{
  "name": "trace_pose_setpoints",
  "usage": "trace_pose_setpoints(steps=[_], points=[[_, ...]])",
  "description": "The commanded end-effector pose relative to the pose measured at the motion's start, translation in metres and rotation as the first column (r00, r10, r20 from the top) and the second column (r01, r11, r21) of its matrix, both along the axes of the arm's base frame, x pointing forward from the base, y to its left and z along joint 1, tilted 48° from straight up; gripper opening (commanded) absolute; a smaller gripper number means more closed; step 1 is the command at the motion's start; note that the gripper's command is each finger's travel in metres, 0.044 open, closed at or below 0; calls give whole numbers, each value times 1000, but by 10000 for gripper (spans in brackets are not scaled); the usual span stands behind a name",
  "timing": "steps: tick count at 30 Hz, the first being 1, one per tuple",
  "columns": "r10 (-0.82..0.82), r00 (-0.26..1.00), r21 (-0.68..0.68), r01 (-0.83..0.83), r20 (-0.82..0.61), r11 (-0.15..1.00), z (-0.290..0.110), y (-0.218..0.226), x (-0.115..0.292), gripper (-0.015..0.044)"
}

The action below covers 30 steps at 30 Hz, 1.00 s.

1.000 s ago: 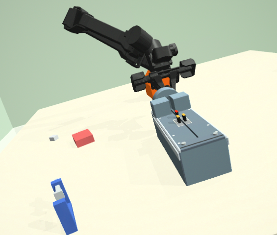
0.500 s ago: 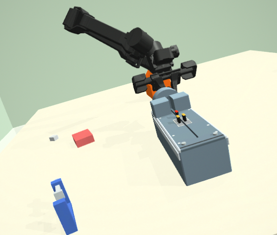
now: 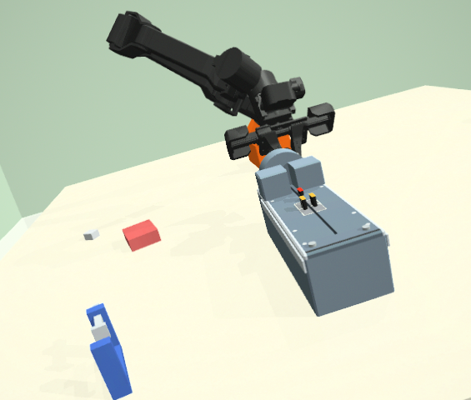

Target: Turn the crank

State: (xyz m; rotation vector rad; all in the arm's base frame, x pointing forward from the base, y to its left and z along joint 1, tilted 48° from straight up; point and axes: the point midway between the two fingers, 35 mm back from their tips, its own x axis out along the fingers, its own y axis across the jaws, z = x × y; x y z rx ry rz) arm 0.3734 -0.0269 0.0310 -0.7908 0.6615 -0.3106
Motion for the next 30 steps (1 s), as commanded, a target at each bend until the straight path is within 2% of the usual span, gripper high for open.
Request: trace_pose_setpoints(steps=[1, 14, 30], points=[[3, 1000, 1, -3, -4, 1000, -1, -1, 0, 0], [0, 1000, 0, 0, 0, 1000, 0, 0, 0, 0], [0, 1000, 0, 0, 0, 1000, 0, 0, 0, 420]])
